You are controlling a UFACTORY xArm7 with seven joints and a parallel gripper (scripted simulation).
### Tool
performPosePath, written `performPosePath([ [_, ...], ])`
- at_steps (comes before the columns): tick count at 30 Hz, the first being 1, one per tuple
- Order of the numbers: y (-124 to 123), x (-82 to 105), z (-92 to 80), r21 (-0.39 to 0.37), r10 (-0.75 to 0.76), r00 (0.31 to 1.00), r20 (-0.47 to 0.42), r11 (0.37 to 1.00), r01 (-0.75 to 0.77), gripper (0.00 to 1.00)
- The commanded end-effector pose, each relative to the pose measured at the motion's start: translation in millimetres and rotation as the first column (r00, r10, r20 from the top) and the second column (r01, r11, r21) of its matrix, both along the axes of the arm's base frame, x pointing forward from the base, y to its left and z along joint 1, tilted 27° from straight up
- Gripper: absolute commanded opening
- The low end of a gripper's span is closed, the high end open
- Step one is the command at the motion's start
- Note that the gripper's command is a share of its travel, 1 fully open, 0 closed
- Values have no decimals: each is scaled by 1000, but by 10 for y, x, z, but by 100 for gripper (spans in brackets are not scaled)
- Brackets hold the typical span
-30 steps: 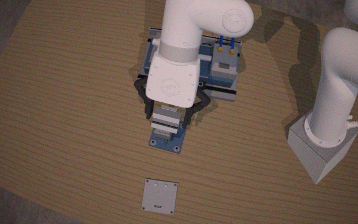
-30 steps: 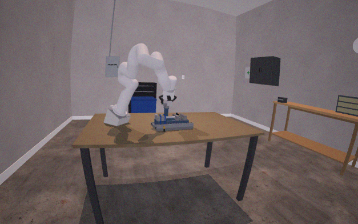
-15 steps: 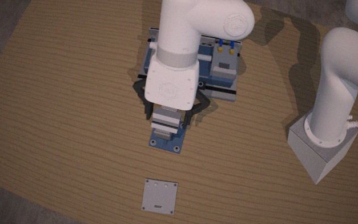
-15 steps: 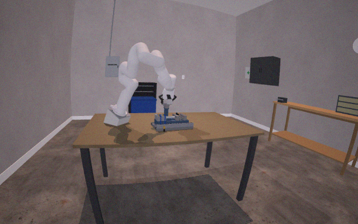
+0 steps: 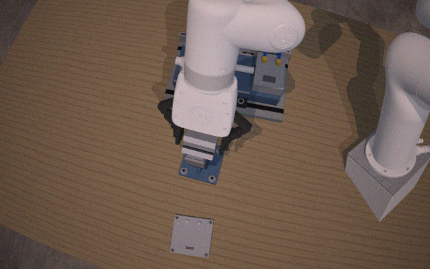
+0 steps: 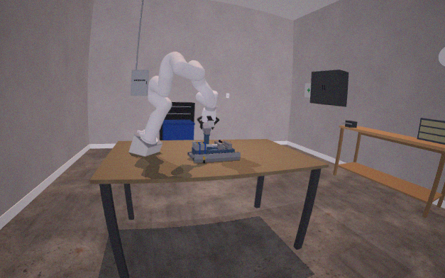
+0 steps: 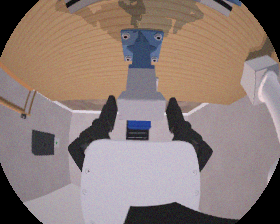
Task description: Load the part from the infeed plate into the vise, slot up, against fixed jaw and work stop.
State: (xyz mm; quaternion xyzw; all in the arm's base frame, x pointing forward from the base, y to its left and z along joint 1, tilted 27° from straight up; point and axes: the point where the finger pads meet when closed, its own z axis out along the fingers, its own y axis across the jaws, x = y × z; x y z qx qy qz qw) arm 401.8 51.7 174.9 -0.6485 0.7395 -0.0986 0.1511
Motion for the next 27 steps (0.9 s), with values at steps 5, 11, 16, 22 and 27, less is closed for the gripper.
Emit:
performPosePath([
  [5, 20, 9, 14, -100, -37, 999, -9, 994, 36, 89],
  [11, 25, 10, 14, -144, -54, 998, -13, 988, 52, 89],
  [16, 33, 11, 13, -202, -77, 997, -18, 977, 72, 89],
  [22, 42, 13, 11, -277, -107, 994, -23, 956, 96, 89],
  [27, 46, 14, 10, -316, -123, 992, -24, 942, 109, 89],
])
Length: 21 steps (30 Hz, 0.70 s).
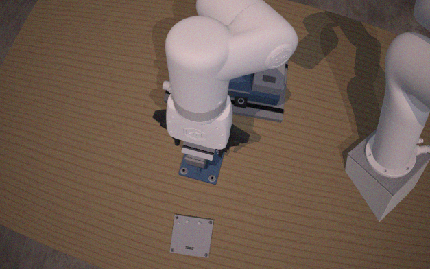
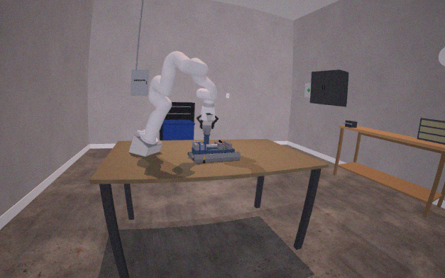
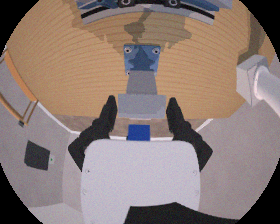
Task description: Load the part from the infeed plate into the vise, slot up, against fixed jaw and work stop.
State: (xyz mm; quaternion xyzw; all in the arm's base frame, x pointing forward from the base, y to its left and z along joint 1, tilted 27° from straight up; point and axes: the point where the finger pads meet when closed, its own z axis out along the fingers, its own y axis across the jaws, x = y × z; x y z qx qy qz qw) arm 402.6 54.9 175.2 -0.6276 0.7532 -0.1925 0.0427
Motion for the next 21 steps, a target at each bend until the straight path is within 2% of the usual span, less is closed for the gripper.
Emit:
performPosePath([
  [1, 15, 7, 7, -63, -25, 1000, -6, 998, 24, 89],
  [14, 36, 12, -2, -248, -97, 995, -23, 965, 88, 89],
  [16, 36, 12, -2, -248, -97, 995, -23, 965, 88, 89],
  [21, 43, 15, -5, -316, -125, 992, -26, 942, 110, 89],
])
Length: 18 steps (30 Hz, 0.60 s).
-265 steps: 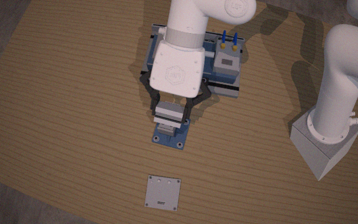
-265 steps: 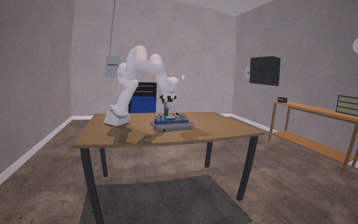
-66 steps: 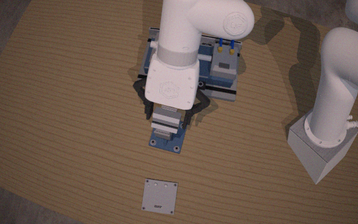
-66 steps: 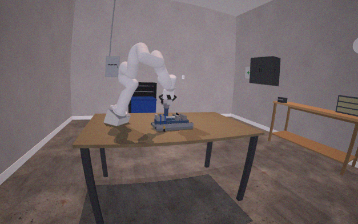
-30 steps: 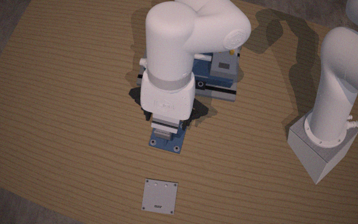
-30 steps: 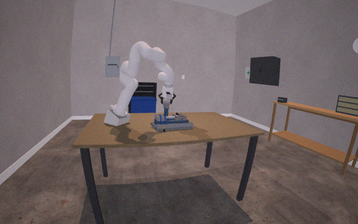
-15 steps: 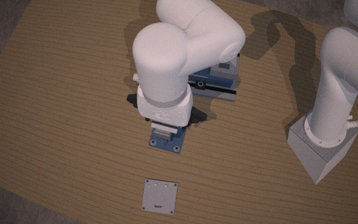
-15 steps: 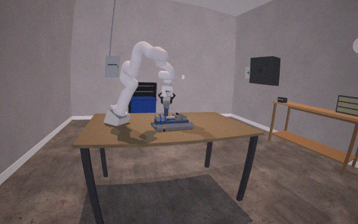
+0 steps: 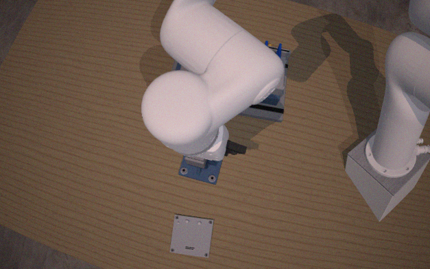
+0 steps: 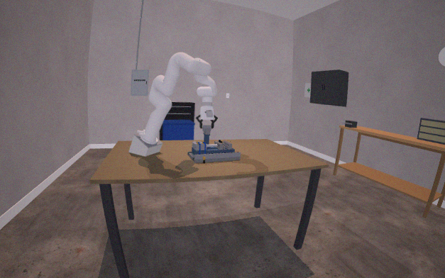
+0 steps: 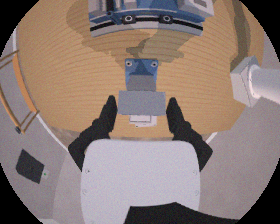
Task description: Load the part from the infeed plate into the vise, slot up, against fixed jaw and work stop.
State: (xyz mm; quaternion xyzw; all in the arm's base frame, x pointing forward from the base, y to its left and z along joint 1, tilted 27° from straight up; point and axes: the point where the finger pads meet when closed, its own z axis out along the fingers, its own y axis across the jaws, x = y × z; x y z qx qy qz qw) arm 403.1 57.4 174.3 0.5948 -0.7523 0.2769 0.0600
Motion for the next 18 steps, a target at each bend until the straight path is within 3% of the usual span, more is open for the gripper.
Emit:
performPosePath([
  [1, 19, 8, 1, -78, -30, 1000, -11, 997, 29, 89],
  [18, 33, 12, -7, -213, -82, 996, -24, 974, 75, 89],
])
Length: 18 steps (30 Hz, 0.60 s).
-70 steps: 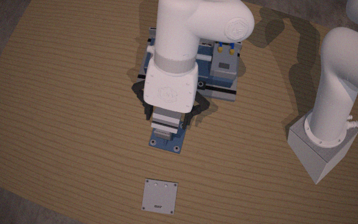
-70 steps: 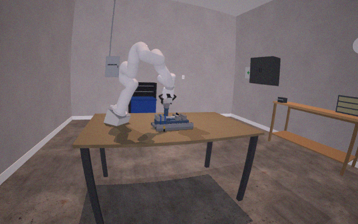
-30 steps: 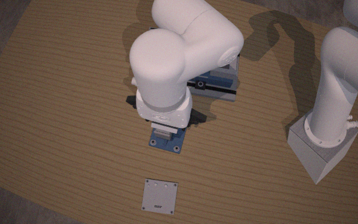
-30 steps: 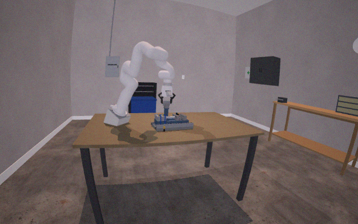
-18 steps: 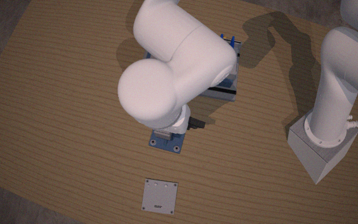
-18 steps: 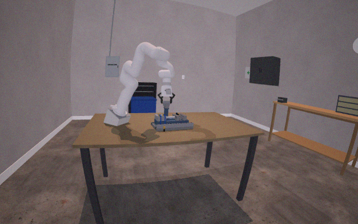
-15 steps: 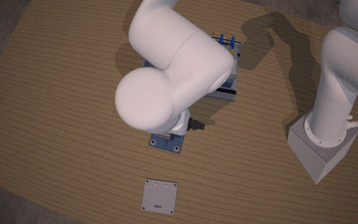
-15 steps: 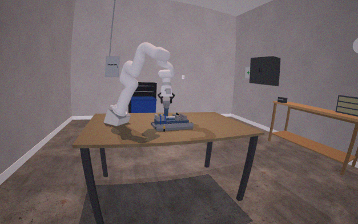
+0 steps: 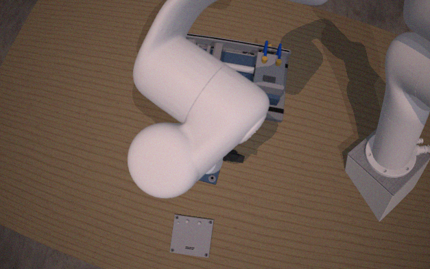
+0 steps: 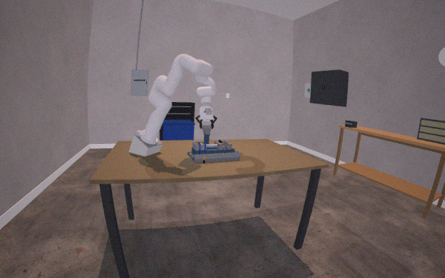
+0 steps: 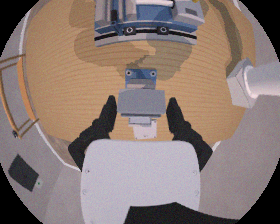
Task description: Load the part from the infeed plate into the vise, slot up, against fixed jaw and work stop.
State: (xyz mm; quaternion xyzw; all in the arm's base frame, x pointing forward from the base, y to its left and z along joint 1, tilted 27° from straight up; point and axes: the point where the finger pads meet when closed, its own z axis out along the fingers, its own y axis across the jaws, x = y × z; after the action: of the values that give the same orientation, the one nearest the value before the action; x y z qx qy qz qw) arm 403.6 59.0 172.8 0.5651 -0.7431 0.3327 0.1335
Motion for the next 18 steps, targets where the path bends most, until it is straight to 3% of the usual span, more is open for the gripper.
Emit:
performPosePath([
  [1, 18, 8, 7, -40, -14, 1000, -5, 999, 14, 89],
  [18, 26, 15, 2, -140, -53, 998, -15, 989, 50, 89],
])
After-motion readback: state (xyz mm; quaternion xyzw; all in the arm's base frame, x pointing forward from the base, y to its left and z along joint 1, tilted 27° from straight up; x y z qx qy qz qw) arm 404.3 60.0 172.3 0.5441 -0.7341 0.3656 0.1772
